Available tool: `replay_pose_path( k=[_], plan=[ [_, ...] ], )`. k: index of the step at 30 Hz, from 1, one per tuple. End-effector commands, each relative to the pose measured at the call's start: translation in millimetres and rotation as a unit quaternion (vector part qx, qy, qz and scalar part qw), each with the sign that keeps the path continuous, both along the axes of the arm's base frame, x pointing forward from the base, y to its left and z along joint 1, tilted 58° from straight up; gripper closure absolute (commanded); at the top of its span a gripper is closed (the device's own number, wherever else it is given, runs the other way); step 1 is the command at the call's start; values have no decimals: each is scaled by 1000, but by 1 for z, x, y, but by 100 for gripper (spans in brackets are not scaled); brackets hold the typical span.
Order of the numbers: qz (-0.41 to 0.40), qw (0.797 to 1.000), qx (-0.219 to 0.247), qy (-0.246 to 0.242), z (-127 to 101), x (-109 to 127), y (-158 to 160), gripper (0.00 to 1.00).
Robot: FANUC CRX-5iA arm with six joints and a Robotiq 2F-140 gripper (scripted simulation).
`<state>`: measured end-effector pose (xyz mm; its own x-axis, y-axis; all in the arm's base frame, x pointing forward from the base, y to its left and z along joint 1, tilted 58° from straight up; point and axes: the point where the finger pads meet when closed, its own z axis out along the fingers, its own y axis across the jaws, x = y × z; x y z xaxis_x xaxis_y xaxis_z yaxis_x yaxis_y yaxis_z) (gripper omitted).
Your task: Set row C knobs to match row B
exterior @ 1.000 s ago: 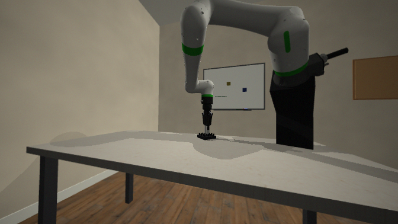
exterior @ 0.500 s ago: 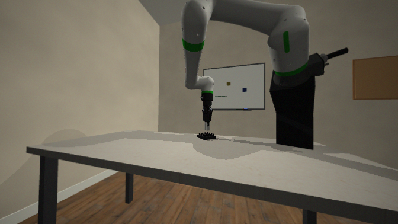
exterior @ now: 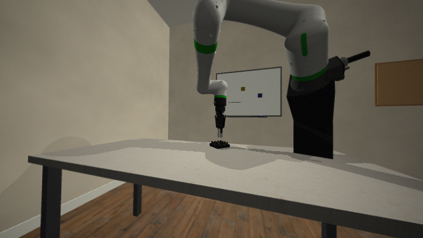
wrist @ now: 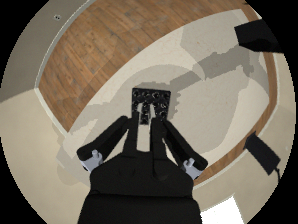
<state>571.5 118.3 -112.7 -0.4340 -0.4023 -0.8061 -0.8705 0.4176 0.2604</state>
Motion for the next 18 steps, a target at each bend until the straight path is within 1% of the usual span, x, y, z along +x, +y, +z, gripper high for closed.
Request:
replay_pose_path(
  k=[1,5,7,10,12,14,18],
  plan=[
    [0,1000,0,0,0,0,0,88],
    [3,1000,-2,-5,0,0,0,88],
    [14,1000,-6,-22,0,0,-1,88],
    [49,996,-22,-75,1,0,-2,88],
    [49,996,-22,-75,1,0,-2,88],
    [80,989,-35,-123,2,-1,-3,88],
    [111,978,-49,-170,3,-1,-4,88]
  ],
)
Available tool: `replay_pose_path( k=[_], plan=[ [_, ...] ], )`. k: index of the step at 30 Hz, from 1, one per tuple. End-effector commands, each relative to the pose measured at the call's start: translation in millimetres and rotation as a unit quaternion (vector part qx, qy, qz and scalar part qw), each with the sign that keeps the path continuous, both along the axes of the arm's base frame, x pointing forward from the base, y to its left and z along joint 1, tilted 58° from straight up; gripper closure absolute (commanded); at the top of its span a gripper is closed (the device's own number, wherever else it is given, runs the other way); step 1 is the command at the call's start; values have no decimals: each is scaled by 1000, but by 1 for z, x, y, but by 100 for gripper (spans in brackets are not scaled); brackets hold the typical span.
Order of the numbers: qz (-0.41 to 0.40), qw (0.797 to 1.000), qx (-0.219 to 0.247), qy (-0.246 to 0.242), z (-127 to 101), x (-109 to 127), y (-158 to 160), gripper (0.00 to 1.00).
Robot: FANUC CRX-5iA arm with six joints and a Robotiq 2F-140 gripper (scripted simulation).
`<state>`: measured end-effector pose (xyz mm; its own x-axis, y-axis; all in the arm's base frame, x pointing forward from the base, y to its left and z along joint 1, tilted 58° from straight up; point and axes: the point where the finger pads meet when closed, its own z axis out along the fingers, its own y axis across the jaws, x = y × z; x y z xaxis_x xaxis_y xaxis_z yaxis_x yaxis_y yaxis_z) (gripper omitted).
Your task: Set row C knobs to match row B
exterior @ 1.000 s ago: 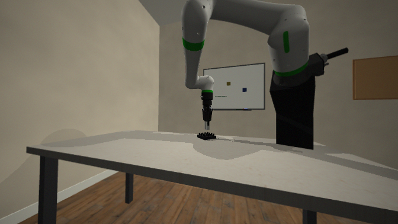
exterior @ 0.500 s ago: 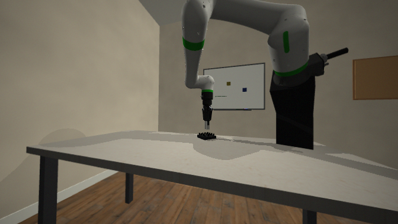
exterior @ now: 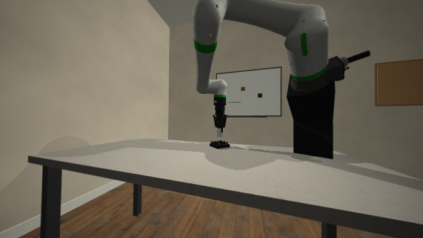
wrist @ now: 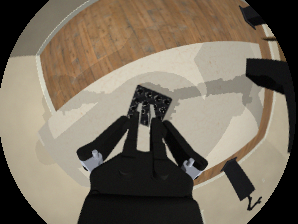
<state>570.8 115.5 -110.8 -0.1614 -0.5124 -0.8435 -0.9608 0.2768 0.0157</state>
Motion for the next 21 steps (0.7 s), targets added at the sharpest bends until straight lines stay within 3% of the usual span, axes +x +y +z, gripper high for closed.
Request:
replay_pose_path(
  k=[1,9,11,12,21],
  plan=[
    [39,997,-15,-66,1,0,-2,88],
    [107,979,-44,-169,3,-1,-4,88],
    [107,979,-44,-169,3,-1,-4,88],
    [131,968,-55,-206,3,-1,-5,88],
    [200,925,-84,-311,5,-2,-7,88]
  ],
)
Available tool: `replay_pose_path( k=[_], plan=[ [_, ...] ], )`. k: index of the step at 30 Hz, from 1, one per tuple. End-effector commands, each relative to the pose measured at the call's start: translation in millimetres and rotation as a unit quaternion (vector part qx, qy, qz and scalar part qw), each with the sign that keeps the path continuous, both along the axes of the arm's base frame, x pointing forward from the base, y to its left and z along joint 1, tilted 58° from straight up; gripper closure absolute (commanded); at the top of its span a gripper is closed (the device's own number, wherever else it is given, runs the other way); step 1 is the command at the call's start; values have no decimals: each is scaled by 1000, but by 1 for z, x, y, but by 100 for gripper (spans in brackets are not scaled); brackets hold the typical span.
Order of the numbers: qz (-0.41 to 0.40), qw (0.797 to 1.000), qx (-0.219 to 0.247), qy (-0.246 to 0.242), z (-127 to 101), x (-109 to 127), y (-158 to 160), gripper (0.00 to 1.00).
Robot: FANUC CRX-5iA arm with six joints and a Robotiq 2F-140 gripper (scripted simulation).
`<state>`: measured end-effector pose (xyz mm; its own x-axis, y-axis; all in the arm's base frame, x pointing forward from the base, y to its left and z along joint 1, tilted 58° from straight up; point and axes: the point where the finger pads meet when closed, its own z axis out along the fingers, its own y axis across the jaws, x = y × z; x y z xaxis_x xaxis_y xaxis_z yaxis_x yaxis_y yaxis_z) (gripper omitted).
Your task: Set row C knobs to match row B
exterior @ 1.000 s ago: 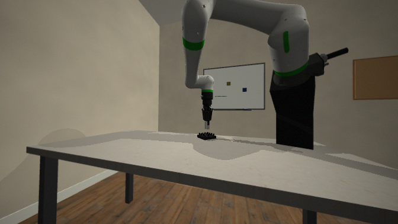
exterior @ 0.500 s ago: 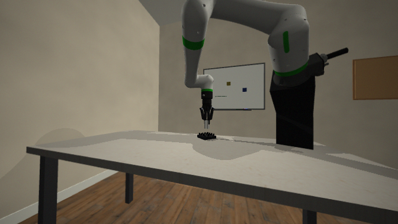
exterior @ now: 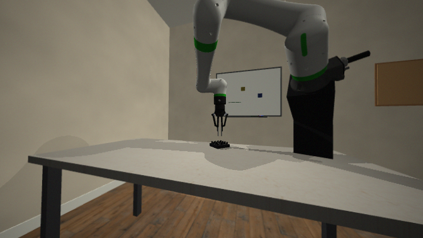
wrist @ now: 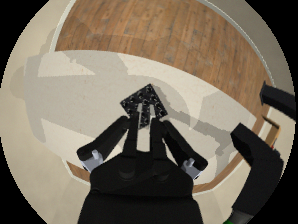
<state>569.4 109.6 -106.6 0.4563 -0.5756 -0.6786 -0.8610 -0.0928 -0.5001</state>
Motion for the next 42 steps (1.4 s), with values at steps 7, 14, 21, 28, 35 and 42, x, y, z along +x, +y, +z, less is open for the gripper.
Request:
replay_pose_path(
  k=[7,14,21,28,35,42],
  plan=[
    [73,990,-29,-118,2,-1,-3,88],
    [144,962,-60,-225,3,-1,-5,88],
    [200,925,-84,-311,5,-2,-7,88],
    [215,914,-90,-333,5,-2,-8,88],
    [215,914,-90,-333,5,-2,-8,88],
    [215,914,-90,-333,5,-2,-8,88]
  ],
)
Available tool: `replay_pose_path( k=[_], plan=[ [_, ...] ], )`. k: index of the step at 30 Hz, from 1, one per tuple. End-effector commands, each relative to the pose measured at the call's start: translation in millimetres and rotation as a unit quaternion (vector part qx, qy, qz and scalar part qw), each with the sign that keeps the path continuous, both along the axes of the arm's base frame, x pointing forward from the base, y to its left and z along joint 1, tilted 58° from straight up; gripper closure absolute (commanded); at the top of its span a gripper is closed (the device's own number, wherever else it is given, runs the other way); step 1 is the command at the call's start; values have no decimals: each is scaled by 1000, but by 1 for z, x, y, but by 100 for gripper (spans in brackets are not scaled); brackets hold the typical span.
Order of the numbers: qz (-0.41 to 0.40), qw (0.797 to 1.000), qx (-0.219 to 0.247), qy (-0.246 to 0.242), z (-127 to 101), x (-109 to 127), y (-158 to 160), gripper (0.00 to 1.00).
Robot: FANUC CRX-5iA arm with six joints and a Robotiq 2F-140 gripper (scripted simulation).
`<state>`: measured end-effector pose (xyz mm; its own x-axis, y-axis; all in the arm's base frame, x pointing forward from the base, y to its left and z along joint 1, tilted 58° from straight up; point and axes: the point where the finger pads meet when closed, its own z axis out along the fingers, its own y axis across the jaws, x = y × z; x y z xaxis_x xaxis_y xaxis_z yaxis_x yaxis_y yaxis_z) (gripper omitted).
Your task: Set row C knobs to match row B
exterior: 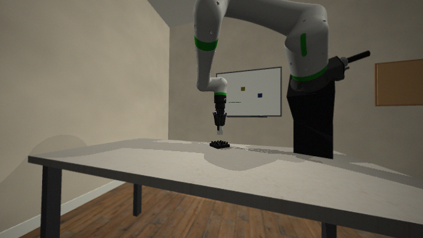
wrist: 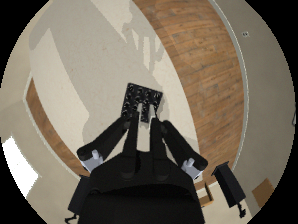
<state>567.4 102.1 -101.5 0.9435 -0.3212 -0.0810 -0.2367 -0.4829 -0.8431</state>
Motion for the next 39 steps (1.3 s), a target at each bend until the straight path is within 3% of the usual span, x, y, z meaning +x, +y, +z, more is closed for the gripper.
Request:
replay_pose_path(
  k=[1,39],
  plan=[
    [0,1000,0,0,0,0,0,88],
    [0,1000,0,0,-3,1,5,88]
  ],
)
